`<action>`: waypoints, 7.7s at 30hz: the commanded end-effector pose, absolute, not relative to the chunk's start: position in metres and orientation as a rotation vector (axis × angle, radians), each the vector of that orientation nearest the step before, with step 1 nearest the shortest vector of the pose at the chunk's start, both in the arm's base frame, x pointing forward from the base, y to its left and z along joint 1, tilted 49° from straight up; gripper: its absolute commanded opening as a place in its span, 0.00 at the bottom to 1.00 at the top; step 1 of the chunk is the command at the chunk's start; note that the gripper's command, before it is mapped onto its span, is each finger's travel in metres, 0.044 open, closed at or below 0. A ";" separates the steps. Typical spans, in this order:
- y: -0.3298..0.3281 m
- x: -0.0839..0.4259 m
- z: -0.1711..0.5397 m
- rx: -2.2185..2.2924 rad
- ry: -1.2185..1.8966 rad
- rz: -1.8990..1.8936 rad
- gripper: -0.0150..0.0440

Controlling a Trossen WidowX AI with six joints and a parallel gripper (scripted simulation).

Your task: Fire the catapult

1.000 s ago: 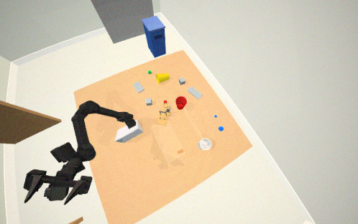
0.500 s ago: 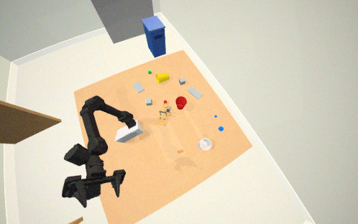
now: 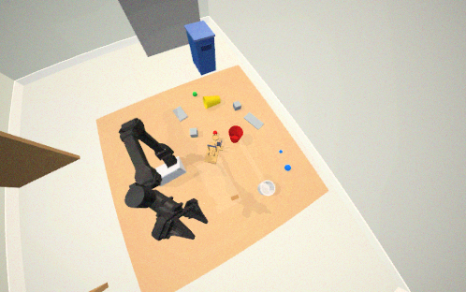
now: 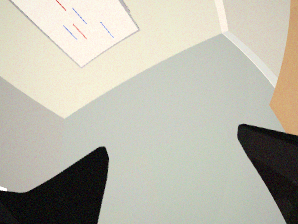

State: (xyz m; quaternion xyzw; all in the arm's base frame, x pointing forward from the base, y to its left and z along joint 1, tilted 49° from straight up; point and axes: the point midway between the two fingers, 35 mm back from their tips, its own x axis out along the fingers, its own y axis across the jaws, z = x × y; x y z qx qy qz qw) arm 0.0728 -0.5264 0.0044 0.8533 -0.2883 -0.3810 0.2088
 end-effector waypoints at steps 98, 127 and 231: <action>-0.032 0.243 -0.051 2.206 1.671 -1.463 1.00; -0.080 0.243 -0.022 2.171 1.682 -1.409 0.25; -0.194 0.220 -0.135 1.739 1.795 -0.632 1.00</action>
